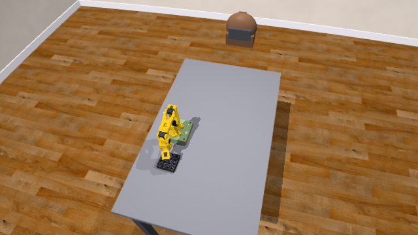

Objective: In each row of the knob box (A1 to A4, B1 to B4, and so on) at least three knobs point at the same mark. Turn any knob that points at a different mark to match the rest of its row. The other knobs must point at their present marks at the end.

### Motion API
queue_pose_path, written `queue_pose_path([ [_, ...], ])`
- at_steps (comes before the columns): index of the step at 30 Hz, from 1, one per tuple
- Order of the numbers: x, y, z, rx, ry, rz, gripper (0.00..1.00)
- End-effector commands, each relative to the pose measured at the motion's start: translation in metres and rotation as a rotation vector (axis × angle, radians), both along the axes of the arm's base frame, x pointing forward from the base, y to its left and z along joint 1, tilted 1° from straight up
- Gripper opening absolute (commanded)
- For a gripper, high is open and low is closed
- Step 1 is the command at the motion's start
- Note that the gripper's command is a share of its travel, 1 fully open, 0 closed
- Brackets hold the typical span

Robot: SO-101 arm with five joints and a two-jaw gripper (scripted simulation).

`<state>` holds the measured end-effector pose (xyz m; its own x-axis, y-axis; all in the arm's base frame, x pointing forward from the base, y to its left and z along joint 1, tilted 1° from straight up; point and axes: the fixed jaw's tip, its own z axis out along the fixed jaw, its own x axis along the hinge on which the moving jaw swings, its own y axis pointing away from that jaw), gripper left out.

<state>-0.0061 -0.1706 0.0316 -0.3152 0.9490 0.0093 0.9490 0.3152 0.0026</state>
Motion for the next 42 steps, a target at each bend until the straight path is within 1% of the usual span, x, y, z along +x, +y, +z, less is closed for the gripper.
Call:
queue_pose_path([
  [1, 0.0011, 0.0021, 0.0005, 0.005, 0.0, -0.098, 0.08],
  [12, 0.001, -0.0013, 0.0005, 0.005, 0.005, -0.536, 0.09],
  [14, 0.001, -0.0013, 0.0005, 0.005, 0.005, -0.536, 0.09],
  [22, -0.0002, -0.0037, 0.0004, 0.005, 0.009, -0.869, 0.09],
  [28, -0.0012, -0.005, 0.0004, 0.005, 0.012, -1.064, 0.09],
  [31, -0.0013, -0.0051, 0.0004, 0.005, 0.012, -1.09, 0.09],
  [37, -0.002, -0.0057, 0.0004, 0.005, 0.013, -1.197, 0.1],
  [42, -0.0022, -0.0059, 0.0004, 0.005, 0.014, -1.231, 0.1],
])
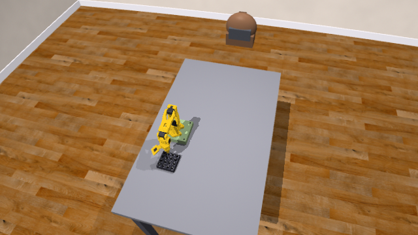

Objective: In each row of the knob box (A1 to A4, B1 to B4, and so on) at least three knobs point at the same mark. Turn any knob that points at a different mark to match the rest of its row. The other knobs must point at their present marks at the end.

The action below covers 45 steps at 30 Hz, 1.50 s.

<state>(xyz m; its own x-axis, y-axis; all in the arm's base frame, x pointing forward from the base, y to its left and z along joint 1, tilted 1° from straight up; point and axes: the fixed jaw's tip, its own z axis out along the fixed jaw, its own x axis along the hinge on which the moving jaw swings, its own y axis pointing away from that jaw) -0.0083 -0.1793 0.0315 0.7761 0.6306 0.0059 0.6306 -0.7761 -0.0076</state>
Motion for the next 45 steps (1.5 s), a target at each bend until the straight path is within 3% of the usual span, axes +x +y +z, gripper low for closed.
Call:
queue_pose_path([
  [1, 0.0, 0.003, 0.0, 0.005, -0.001, -0.024, 0.1],
  [45, -0.002, -0.023, 0.0, 0.005, -0.001, -0.025, 0.1],
])
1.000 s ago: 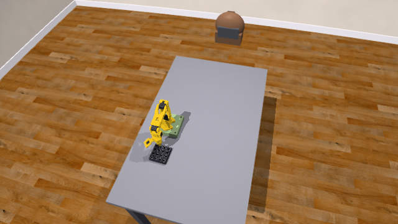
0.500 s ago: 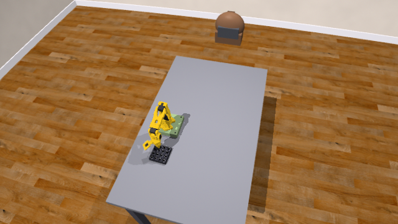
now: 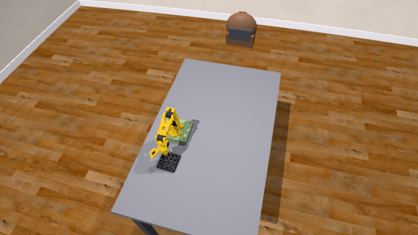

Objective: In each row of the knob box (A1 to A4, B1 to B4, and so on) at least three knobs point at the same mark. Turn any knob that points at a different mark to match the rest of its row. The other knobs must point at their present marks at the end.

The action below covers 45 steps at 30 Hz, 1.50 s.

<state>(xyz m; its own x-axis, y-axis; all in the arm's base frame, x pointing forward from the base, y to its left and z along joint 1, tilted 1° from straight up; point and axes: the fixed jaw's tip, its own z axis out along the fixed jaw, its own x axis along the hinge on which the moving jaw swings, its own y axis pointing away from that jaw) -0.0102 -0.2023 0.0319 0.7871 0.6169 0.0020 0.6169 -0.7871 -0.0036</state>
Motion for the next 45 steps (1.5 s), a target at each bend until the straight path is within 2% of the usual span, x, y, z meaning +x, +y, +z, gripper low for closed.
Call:
queue_pose_path([
  [1, 0.0, 0.0, -0.001, 0.011, -0.002, -0.008, 0.1],
  [22, 0.0, 0.001, -0.015, 0.011, -0.002, -0.008, 0.1],
  [45, 0.0, 0.001, -0.015, 0.011, -0.002, -0.008, 0.1],
])
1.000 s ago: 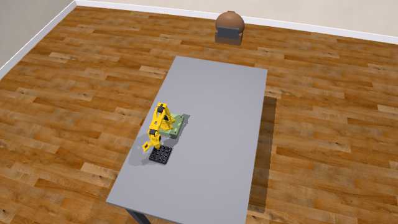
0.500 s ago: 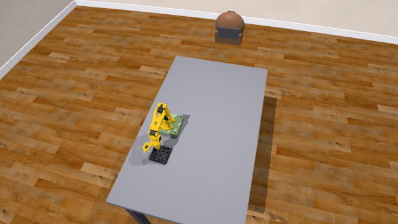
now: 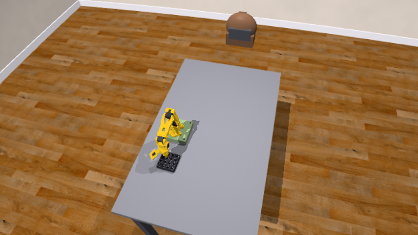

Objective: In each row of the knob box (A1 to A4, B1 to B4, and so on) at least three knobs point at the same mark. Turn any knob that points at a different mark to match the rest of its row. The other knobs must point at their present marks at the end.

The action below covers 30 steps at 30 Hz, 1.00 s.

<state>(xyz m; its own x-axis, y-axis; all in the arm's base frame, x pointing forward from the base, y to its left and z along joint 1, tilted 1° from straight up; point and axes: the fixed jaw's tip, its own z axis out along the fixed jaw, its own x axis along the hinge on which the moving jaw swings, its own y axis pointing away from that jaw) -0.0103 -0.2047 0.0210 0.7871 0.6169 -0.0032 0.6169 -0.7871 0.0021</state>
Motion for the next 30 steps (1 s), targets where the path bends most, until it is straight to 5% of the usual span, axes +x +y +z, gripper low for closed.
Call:
queue_pose_path([
  [1, -0.0001, 0.003, -0.0043, 0.018, -0.002, -0.008, 0.1],
  [30, -0.0005, 0.0052, -0.0071, 0.018, -0.002, -0.008, 0.1],
])
